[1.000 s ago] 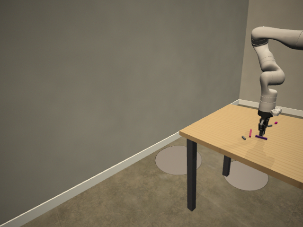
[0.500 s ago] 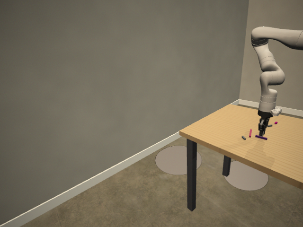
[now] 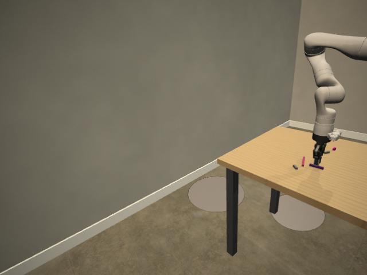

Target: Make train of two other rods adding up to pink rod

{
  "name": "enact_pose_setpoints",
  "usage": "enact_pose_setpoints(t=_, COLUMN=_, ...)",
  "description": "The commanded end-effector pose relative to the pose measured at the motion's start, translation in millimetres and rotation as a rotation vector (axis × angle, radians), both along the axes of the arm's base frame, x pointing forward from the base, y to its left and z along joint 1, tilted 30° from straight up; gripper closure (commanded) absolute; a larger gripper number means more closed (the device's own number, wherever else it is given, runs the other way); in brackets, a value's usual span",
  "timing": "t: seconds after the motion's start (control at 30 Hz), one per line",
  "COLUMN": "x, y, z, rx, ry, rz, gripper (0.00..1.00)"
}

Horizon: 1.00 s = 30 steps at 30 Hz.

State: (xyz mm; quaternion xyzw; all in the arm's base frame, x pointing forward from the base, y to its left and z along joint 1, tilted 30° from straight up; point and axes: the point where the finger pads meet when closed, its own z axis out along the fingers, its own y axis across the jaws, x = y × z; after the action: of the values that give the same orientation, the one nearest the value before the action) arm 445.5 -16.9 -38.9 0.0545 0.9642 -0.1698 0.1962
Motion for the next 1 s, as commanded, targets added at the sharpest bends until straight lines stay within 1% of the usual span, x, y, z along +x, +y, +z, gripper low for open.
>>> enact_pose_setpoints(t=0.0, x=3.1, y=0.9, z=-1.4, rx=0.0, ry=-0.007, rz=0.0, gripper=0.76)
enact_pose_setpoints(t=0.43, x=7.2, y=-3.5, z=-12.1, rx=-0.001, ry=-0.006, rz=0.001, gripper=0.76)
enact_pose_setpoints(t=0.97, x=8.2, y=-4.0, z=-13.5, rx=0.0, ry=-0.007, rz=0.001, gripper=0.76)
